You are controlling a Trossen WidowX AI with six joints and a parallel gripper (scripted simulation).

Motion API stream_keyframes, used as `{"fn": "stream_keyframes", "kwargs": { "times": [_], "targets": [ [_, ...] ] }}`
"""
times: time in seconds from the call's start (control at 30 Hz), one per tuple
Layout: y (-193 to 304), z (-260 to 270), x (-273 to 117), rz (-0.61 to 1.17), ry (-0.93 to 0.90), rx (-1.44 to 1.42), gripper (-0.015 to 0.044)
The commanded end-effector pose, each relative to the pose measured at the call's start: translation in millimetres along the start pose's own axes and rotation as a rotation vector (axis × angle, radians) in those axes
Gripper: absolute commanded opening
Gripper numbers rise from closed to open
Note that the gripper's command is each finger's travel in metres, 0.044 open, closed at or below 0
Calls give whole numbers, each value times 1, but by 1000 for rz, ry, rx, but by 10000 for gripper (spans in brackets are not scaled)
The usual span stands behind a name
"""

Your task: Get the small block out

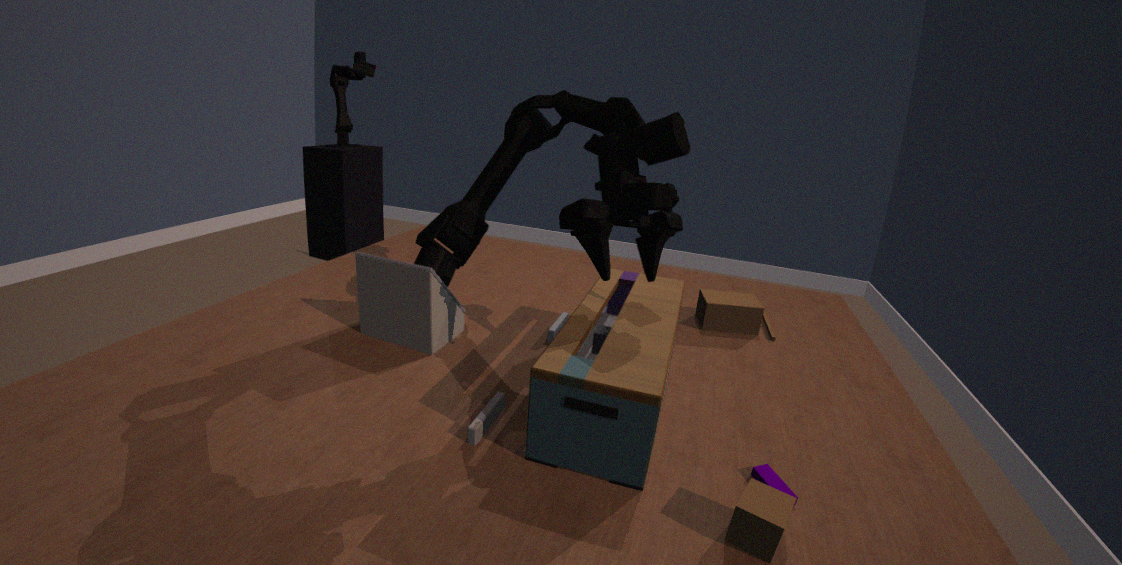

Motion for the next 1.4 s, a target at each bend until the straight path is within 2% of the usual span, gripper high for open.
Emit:
{"fn": "stream_keyframes", "kwargs": {
  "times": [0.0, 0.37, 0.77, 1.37],
  "targets": [
    [18, -2, -2, 105, 13, -807, 400],
    [33, -3, -4, 205, -62, -1498, 400],
    [47, -4, -6, 269, -230, -2237, 400],
    [48, -4, -4, 270, -235, -2257, 400]
  ]
}}
Point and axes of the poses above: the point midway between the two fingers, 35 mm back from their tips, its own x axis out along the fingers, its own z axis across the jaws, y = z × x, the point moved 10 cm from there along -x, back along the fingers, and after that the axes turned 1 degree about x, right-handed, at the moved point
